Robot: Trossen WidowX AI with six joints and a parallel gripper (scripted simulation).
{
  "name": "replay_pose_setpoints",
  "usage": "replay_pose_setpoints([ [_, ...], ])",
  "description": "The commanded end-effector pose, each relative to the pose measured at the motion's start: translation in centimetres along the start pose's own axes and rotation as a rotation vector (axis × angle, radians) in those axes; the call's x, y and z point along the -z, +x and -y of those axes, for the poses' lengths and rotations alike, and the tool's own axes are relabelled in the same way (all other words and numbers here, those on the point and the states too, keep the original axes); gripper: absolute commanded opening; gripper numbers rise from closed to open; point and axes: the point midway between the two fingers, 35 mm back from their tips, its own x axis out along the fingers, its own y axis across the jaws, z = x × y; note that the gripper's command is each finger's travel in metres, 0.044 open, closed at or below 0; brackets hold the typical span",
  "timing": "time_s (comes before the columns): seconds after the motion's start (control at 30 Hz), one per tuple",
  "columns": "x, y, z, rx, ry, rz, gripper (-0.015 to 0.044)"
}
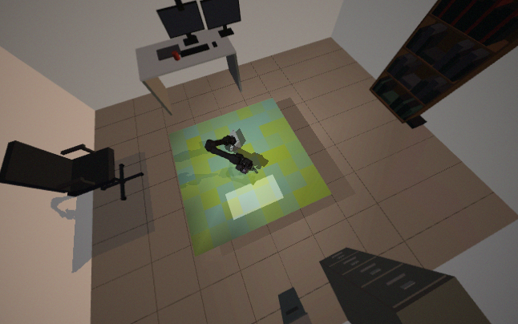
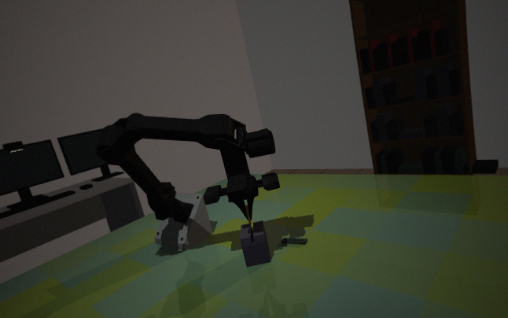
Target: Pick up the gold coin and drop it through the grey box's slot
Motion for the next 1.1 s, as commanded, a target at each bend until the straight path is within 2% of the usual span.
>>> replay_pose_setpoints([
  [0.0, 0.2, 0.3, 0.2, 0.005, -0.015, 0.001, 0.0],
  [1.07, 0.1, 1.5, 0.3, 0.005, -0.014, 0.002, 0.0],
])
